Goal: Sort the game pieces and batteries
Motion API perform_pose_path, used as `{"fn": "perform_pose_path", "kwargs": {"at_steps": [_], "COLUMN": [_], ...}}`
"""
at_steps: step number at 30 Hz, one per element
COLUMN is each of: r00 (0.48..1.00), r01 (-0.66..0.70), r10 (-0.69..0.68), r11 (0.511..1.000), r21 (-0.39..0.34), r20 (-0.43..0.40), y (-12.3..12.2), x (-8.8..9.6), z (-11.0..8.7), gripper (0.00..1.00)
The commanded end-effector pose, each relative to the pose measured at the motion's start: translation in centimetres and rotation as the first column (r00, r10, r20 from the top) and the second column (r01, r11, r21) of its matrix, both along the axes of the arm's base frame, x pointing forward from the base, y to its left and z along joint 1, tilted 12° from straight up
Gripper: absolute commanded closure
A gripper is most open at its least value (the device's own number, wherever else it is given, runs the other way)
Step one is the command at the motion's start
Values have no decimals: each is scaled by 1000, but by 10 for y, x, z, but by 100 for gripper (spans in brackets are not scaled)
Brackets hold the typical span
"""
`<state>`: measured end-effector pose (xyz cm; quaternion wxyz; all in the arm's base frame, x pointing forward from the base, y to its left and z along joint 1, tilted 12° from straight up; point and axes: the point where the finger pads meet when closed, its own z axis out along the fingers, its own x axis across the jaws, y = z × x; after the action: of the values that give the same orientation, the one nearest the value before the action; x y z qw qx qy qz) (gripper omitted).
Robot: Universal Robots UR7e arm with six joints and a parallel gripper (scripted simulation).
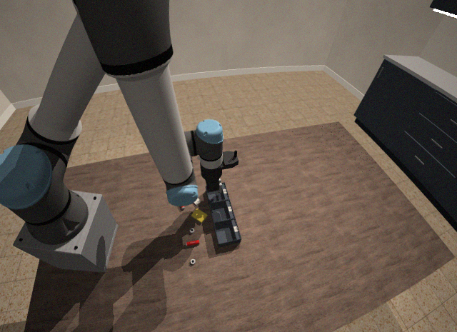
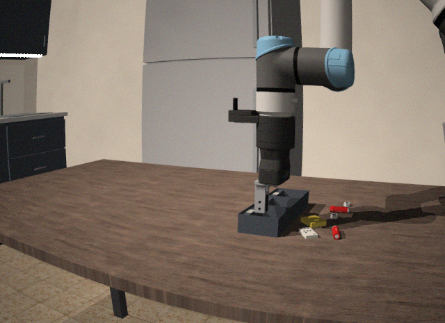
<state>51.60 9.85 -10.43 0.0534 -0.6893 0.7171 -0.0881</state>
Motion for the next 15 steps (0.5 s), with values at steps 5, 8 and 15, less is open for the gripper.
{"fn": "perform_pose_path", "kwargs": {"at_steps": [5, 8, 15], "r00": [1000, 1000, 1000], "r01": [0, 0, 0], "r10": [0, 0, 0], "r11": [1000, 1000, 1000], "r21": [0, 0, 0], "r20": [1, 1, 1], "y": [1, 1, 2], "x": [-2, -4, -6], "z": [13, 25, 31], "gripper": [69, 69, 69]}}
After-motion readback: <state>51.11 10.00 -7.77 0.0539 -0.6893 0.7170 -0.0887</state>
